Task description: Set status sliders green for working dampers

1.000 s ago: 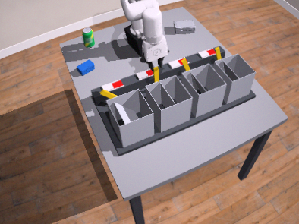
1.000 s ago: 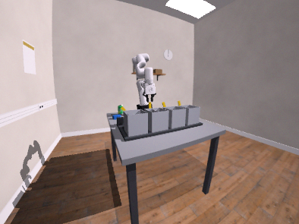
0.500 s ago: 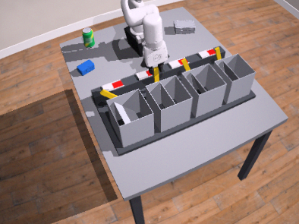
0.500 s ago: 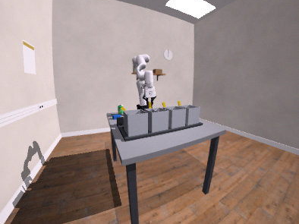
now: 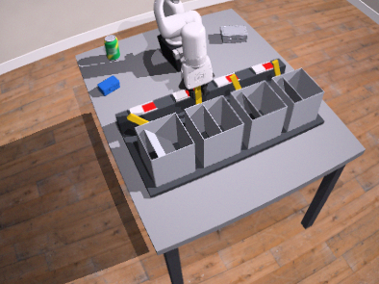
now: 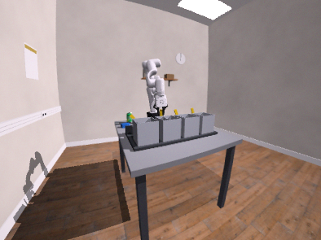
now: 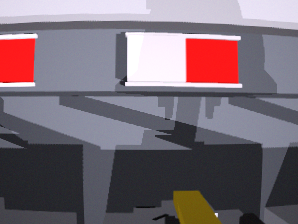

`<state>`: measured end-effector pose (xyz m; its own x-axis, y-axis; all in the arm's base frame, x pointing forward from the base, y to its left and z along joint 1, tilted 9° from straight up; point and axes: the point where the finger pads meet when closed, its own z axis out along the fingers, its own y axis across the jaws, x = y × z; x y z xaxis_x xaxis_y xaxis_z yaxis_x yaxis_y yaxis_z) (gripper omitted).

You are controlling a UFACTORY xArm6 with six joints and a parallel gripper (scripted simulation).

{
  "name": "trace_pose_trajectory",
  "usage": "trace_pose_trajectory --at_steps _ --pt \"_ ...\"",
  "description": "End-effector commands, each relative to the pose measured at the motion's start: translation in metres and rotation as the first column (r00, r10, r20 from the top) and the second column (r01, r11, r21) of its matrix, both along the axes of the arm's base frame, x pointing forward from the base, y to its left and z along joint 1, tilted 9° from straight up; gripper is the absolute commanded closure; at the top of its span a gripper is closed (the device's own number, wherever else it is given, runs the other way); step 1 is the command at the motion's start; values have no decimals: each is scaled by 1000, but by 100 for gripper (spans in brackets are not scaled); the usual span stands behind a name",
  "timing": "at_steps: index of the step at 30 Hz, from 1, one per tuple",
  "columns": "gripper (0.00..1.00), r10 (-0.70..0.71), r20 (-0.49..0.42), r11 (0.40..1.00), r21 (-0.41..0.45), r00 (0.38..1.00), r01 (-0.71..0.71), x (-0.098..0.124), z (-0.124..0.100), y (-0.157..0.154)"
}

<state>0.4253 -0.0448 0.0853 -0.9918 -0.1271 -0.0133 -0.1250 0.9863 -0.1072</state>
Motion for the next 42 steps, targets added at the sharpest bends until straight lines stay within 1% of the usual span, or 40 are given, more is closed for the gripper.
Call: trace_pose_trajectory --at_steps 1,17,18,42 --pt "61 0 4 1000 0 1000 0 2 -1 0" --pt "61 0 4 1000 0 1000 0 2 -2 0" --pt "81 0 4 1000 0 1000 0 2 -2 0" --pt "81 0 4 1000 0 1000 0 2 -2 0"
